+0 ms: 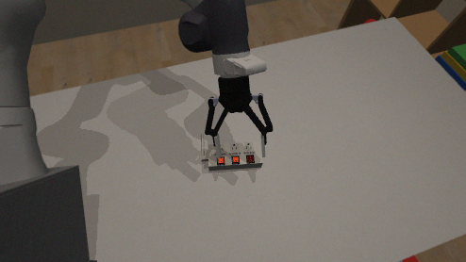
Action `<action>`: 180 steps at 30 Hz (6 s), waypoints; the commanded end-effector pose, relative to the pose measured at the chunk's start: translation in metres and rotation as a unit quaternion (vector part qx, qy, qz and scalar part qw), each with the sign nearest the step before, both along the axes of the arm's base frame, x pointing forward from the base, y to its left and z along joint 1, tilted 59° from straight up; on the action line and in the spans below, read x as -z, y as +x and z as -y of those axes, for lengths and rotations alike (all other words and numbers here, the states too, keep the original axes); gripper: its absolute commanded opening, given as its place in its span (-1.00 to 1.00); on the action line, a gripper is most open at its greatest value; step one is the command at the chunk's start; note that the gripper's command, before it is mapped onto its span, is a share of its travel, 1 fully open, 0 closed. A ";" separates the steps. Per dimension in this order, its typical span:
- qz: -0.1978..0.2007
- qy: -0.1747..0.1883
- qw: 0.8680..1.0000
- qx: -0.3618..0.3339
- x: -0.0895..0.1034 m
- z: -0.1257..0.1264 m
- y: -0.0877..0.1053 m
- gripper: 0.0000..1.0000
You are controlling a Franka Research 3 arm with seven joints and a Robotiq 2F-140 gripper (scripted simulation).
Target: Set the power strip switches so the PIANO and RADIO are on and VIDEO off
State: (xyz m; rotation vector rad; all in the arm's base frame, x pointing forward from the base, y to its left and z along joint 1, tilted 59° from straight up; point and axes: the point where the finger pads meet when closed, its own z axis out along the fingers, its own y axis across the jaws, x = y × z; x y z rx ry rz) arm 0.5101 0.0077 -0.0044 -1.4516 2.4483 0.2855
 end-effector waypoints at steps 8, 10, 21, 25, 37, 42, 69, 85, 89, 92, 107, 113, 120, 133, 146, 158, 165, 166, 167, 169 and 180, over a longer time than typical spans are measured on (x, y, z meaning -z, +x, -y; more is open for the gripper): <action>-0.110 0.149 0.965 0.186 0.003 -0.016 -0.006 -1.00; -0.123 0.170 0.955 0.210 0.003 -0.016 -0.006 -1.00; -0.197 0.270 0.882 0.331 0.003 -0.016 -0.006 -1.00; -0.228 0.303 0.847 0.373 0.003 -0.016 -0.006 -1.00; -0.323 0.371 0.731 0.473 0.003 -0.016 -0.006 -1.00; -0.332 0.374 0.721 0.480 0.004 -0.017 -0.006 -1.00; -0.332 0.375 0.721 0.479 0.017 -0.038 0.001 -1.00; -0.332 0.375 0.721 0.479 0.025 -0.050 0.005 -1.00; -0.332 0.375 0.721 0.479 0.026 -0.051 0.005 -1.00; -0.332 0.375 0.721 0.479 0.026 -0.052 0.005 -1.00; -0.332 0.375 0.721 0.479 0.026 -0.052 0.005 -1.00; -0.332 0.375 0.721 0.479 0.026 -0.052 0.005 -1.00; -0.332 0.375 0.721 0.479 0.026 -0.052 0.005 -1.00; -0.332 0.375 0.721 0.479 0.026 -0.052 0.005 -1.00; -0.332 0.375 0.721 0.479 0.027 -0.052 0.006 -1.00; -0.332 0.375 0.721 0.479 0.027 -0.052 0.006 -1.00; -0.332 0.375 0.721 0.479 0.027 -0.052 0.006 -1.00; -0.332 0.375 0.721 0.479 0.027 -0.052 0.006 -1.00; -0.332 0.375 0.721 0.479 0.027 -0.052 0.006 -1.00; -0.332 0.375 0.721 0.479 0.027 -0.052 0.006 -1.00; -0.332 0.375 0.721 0.479 0.027 -0.052 0.006 -1.00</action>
